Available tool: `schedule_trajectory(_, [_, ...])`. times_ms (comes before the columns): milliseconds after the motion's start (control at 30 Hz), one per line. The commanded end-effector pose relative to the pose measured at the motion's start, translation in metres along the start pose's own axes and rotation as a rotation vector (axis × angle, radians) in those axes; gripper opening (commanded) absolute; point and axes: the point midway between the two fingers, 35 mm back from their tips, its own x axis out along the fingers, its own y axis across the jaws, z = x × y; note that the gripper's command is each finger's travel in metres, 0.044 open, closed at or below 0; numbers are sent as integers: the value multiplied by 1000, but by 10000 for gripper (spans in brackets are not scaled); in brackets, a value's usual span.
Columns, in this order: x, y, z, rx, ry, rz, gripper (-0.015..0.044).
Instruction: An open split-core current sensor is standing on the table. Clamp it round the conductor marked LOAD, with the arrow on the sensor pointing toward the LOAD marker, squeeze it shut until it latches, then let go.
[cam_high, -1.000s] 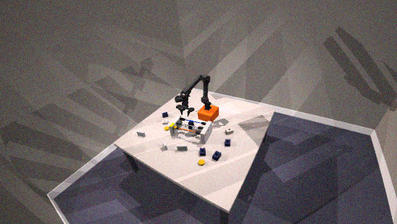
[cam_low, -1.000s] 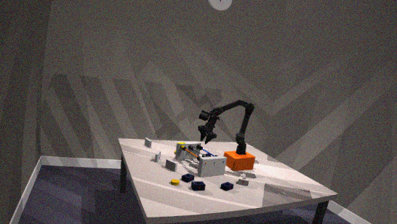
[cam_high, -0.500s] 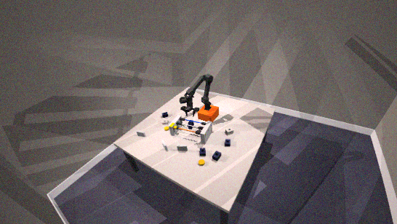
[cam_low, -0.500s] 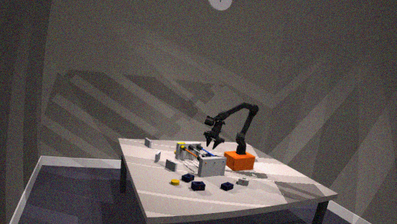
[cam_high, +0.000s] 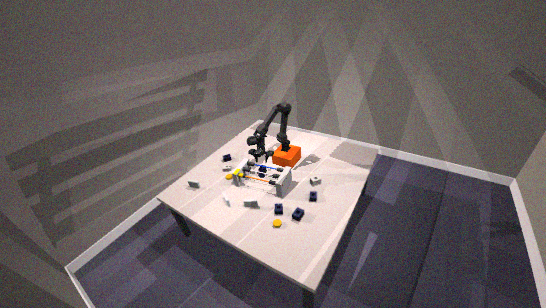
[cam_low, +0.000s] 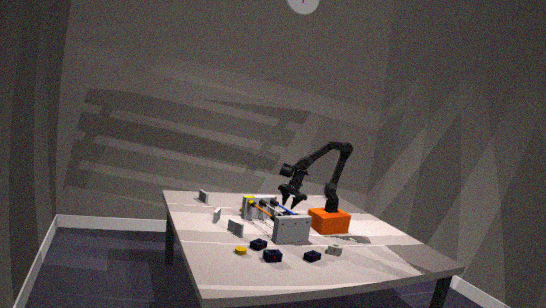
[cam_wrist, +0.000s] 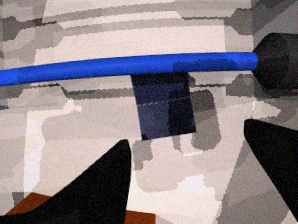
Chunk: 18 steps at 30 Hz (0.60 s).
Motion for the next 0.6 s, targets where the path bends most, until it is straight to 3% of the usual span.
schedule_trajectory(0, [10, 1, -2, 6, 9, 7, 328])
schedule_trajectory(567, [33, 3, -4, 6, 9, 7, 328])
